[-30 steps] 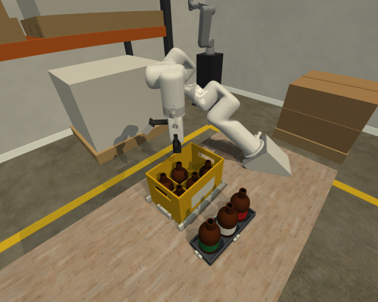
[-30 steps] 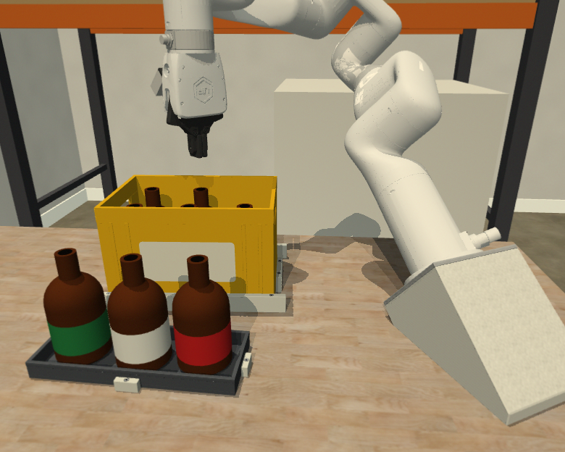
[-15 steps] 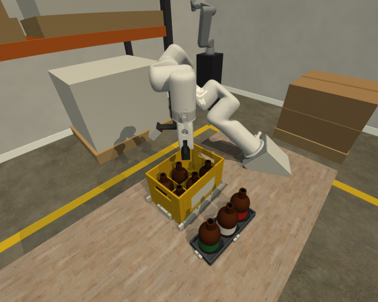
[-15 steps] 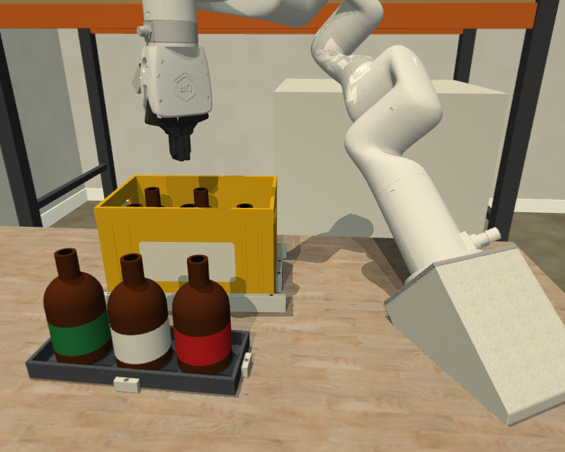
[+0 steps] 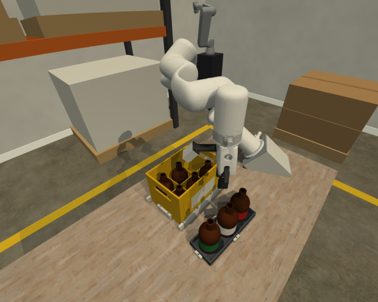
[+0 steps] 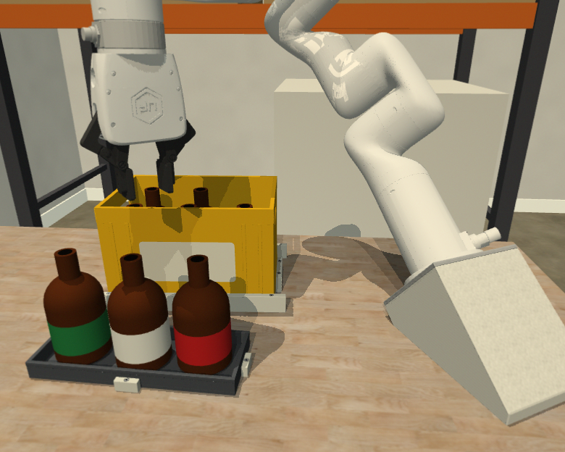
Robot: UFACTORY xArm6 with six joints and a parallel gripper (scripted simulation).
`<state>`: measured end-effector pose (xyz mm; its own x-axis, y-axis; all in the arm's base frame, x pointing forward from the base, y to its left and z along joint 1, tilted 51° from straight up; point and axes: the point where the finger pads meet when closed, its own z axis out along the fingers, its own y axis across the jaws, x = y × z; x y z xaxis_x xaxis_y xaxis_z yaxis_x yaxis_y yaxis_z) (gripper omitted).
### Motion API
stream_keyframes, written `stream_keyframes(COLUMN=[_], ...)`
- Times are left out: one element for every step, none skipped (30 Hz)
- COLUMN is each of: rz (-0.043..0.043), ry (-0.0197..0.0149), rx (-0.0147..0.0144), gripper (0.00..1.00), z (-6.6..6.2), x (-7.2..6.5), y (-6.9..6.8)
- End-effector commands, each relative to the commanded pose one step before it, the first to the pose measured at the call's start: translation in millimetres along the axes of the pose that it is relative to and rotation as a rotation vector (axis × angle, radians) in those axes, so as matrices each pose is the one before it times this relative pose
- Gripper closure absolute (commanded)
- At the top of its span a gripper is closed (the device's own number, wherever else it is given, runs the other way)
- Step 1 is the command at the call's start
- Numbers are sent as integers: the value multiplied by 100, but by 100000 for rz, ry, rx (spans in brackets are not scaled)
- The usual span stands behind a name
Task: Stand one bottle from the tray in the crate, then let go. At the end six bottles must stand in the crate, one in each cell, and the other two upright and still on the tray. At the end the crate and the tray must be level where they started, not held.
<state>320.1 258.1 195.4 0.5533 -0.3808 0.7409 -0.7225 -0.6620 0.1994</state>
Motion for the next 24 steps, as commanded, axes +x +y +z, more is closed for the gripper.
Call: stream_keyframes(rz=[761,0,0,0,0,0,0,0,0,0,0,0,0,0,0,0,0,0,0,0,0,0,0,0], ry=[437,0,0,0,0,0,0,0,0,0,0,0,0,0,0,0,0,0,0,0,0,0,0,0], rx=[-1198,0,0,0,0,0,0,0,0,0,0,0,0,0,0,0,0,0,0,0,0,0,0,0], gripper=[35,35,35,35,35,35,35,35,35,35,35,35,35,35,35,35,35,35,35,35,35,35,35,35], z=[274,23,0,0,0,0,0,0,0,0,0,0,0,0,0,0,0,0,0,0,0,0,0,0], x=[-2794,-203,0,0,0,0,0,0,0,0,0,0,0,0,0,0,0,0,0,0,0,0,0,0], y=[-3897,-244,0,0,0,0,0,0,0,0,0,0,0,0,0,0,0,0,0,0,0,0,0,0])
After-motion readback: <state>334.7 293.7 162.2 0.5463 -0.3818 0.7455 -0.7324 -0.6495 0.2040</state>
